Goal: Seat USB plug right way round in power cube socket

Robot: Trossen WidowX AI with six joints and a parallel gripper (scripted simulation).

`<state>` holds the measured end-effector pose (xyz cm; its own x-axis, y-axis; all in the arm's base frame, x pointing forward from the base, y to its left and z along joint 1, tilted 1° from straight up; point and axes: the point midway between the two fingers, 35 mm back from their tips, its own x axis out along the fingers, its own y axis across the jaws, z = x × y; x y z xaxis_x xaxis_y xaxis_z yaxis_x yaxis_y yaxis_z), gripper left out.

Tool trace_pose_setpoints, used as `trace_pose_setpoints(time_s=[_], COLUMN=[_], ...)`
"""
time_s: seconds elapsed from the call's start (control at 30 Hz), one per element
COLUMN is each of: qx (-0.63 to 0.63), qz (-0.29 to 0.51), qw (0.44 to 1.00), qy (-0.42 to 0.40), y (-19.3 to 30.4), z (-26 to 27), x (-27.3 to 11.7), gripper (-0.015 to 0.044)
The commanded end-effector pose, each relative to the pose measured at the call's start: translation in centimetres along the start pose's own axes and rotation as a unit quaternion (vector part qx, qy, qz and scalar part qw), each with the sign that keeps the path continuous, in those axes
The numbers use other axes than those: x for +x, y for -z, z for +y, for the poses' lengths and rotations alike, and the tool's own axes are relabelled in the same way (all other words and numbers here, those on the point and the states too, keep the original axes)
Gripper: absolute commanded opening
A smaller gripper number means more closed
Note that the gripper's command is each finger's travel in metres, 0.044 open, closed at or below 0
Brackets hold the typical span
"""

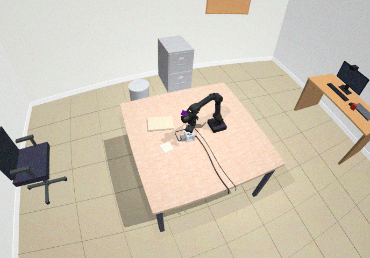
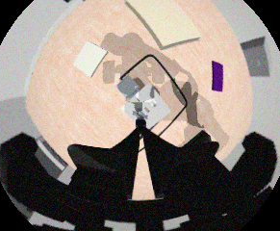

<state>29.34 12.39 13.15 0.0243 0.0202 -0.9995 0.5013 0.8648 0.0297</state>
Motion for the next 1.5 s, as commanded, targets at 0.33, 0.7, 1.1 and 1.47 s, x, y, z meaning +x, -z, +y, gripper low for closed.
trace_pose_setpoints(time_s=[0.33,0.7,1.1,1.47], qx=[-0.172,-0.312,-0.456,-0.579], qz=[0.0,0.0,0.0,0.0], qw=[0.985,0.95,0.89,0.815], qy=[0.0,0.0,0.0,0.0], y=[0.01,0.01,0.01,0.01], z=[-0.01,-0.01,-0.01,-0.01], x=[0.02,0.02,0.02,0.02], gripper=[0.0,0.0,0.0,0.0])
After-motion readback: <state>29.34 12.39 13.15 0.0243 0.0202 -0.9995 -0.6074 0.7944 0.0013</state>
